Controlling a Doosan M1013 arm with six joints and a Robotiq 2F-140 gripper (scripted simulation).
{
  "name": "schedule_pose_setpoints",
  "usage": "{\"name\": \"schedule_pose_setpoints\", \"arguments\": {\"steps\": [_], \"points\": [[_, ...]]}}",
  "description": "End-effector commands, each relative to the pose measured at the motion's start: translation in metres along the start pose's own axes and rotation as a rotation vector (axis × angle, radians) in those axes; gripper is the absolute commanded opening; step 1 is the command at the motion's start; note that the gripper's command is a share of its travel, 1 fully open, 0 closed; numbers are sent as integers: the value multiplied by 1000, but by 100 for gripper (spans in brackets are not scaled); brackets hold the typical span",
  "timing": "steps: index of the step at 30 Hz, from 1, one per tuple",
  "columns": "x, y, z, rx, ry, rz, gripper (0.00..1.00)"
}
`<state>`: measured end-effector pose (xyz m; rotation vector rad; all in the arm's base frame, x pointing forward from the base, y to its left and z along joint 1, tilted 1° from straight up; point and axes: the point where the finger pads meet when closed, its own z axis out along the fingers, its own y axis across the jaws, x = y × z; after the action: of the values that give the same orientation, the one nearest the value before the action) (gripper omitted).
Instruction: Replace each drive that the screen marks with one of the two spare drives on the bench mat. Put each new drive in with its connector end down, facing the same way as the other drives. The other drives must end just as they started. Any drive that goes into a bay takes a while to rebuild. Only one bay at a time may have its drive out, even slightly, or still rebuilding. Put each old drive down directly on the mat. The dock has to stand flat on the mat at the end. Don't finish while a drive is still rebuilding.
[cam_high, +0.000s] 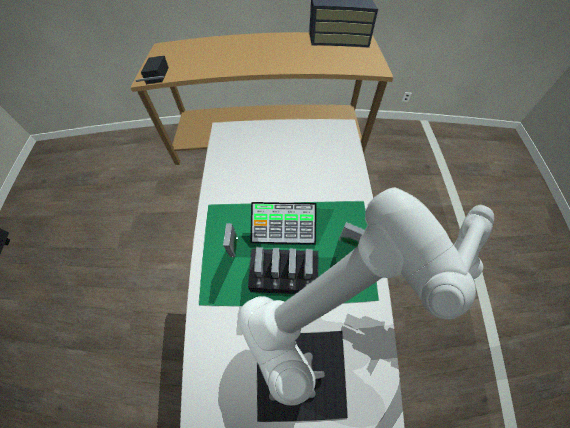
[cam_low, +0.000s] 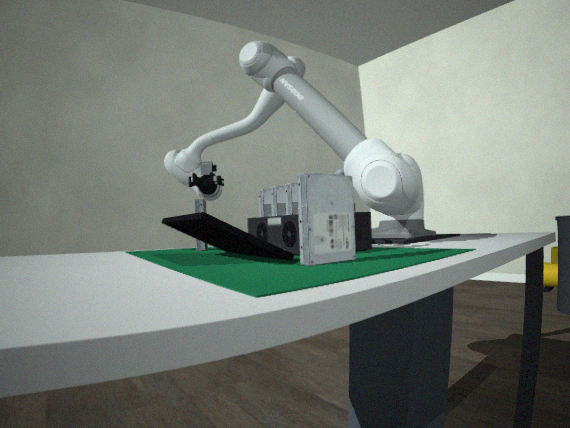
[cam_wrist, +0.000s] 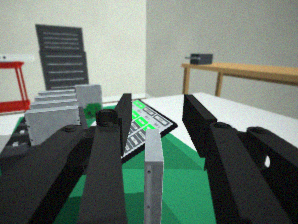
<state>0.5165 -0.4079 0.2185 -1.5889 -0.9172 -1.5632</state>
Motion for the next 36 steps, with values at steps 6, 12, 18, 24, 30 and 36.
{"name": "schedule_pose_setpoints", "arguments": {"steps": [6, 12, 18, 24, 30, 36], "points": [[1, 0, 1, 2, -62, 0, 40], [1, 0, 0, 0, -182, -1, 40], [0, 0, 1, 2, -330, 0, 40], [1, 0, 0, 0, -383, -1, 40], [1, 0, 0, 0, -394, -1, 40], [0, 0, 1, 2, -453, 1, 40]]}}
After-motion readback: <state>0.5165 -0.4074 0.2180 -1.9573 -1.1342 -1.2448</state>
